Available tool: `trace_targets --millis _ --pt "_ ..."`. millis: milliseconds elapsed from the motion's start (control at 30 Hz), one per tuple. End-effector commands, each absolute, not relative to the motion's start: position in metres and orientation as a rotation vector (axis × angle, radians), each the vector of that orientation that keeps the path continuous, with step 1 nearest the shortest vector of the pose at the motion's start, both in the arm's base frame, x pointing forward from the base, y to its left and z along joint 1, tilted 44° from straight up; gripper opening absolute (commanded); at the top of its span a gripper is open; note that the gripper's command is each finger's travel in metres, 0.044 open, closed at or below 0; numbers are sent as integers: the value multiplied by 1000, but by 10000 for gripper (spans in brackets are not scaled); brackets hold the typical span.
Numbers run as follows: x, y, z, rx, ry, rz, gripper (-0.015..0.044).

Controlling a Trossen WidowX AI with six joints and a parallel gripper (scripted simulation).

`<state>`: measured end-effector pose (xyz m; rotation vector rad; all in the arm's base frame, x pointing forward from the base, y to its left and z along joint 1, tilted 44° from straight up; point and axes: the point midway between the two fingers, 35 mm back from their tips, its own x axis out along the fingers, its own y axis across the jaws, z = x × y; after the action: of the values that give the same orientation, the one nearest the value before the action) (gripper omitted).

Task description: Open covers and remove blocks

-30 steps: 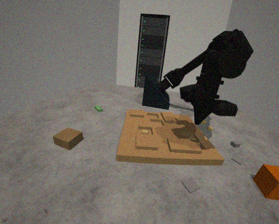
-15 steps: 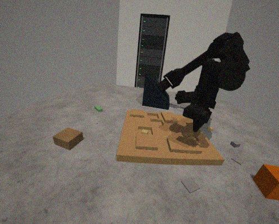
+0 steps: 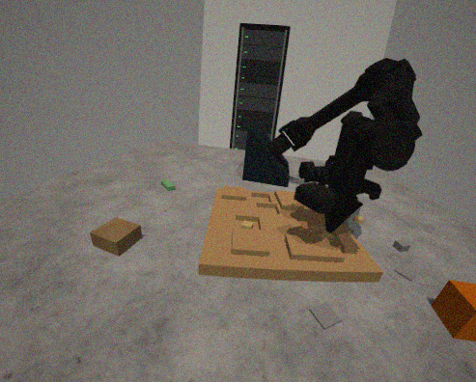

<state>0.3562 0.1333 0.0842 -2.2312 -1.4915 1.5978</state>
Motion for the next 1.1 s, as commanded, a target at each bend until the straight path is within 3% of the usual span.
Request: trace_targets --millis 0,1067 --pt "355 137 81 -2221 -1486 1603 0" --pt "351 137 69 -2218 -1480 1606 0"
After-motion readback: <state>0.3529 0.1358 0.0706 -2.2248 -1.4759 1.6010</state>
